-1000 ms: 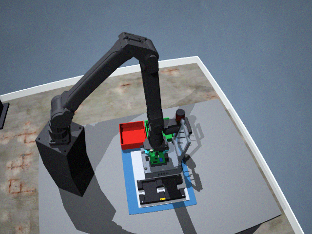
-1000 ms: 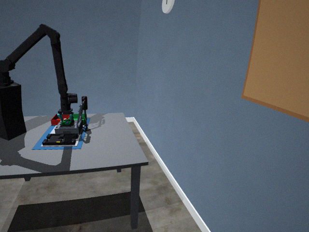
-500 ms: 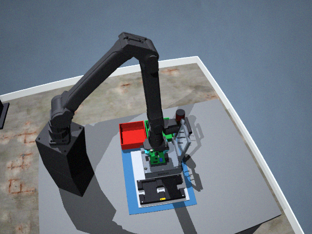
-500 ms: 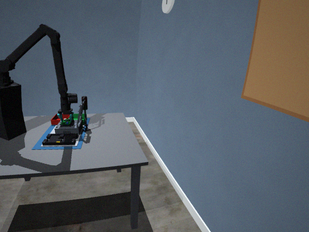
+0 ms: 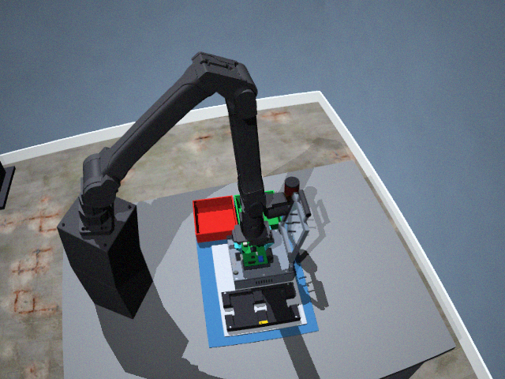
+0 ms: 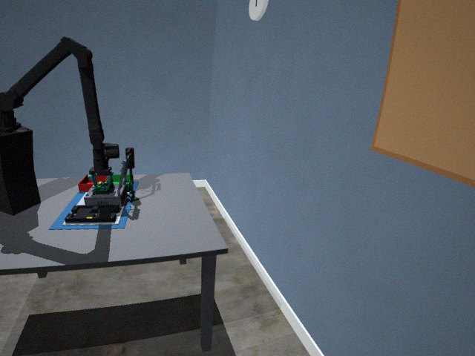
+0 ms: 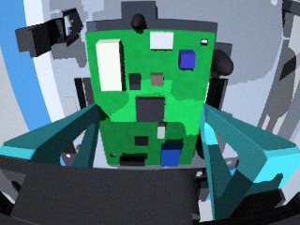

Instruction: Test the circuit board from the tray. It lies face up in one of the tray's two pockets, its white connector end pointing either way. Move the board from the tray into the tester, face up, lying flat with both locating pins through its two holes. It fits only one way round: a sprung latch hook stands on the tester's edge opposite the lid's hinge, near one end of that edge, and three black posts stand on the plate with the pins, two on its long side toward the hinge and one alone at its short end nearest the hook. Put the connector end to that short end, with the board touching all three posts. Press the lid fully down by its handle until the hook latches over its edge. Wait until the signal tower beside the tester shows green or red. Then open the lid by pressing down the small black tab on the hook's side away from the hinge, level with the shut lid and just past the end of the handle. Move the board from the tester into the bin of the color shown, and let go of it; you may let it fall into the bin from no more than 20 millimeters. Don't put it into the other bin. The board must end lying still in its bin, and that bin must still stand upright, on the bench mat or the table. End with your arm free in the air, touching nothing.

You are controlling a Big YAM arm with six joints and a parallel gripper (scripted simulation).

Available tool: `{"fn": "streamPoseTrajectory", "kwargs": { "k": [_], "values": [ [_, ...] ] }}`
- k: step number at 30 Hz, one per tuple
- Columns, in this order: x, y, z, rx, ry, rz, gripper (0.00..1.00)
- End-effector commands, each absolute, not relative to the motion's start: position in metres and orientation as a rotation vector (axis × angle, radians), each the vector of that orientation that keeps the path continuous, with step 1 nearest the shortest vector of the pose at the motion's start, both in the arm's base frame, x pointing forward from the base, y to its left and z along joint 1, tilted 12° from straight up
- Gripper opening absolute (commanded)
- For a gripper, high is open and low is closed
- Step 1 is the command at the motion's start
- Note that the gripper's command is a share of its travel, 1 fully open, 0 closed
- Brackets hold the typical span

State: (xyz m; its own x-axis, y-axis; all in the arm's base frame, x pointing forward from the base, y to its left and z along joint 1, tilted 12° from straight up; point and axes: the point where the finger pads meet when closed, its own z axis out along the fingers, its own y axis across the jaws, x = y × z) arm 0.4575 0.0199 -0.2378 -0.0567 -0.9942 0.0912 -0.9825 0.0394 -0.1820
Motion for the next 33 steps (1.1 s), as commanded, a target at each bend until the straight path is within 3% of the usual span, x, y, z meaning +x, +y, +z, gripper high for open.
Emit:
{"fn": "streamPoseTrajectory", "kwargs": {
  "k": [1,33],
  "values": [
    [0.4594,0.0163,-0.2428,-2.112,2.222,-0.299,0.72],
    [0.4604,0.0161,-0.2434,-2.112,2.223,-0.298,0.72]
  ]
}}
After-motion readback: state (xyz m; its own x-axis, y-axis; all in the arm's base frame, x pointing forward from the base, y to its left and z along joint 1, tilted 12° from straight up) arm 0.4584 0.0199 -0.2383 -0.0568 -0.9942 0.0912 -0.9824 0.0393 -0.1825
